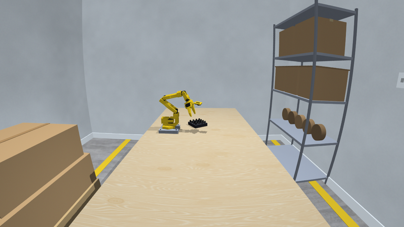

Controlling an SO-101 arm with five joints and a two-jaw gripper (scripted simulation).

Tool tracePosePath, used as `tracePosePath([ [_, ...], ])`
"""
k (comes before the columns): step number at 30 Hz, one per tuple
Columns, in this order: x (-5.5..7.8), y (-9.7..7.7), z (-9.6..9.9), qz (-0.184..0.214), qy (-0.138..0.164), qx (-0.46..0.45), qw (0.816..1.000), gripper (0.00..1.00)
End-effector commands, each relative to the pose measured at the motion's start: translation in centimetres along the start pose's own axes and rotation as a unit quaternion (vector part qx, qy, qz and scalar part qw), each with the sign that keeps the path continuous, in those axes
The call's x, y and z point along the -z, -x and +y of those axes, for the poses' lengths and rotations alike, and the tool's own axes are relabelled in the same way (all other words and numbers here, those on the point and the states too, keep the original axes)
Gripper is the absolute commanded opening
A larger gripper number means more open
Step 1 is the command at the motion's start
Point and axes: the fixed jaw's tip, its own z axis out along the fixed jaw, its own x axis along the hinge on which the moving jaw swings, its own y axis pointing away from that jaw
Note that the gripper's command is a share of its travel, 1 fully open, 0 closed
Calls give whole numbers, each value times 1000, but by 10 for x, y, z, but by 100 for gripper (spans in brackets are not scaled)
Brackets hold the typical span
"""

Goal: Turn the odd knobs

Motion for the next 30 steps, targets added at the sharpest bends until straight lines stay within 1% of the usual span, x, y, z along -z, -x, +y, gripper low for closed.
tracePosePath([
  [1,0,-12,20,15,28,99,995,40],
  [6,3,-28,43,22,66,234,970,40],
  [8,3,-28,43,22,66,234,970,40],
  [14,8,-45,61,24,100,350,931,40],
  [17,10,-52,67,24,111,388,915,40],
  [20,11,-56,70,24,119,414,902,40],
  [23,12,-59,72,24,124,429,894,40],
  [30,13,-61,74,24,127,438,890,40],
])
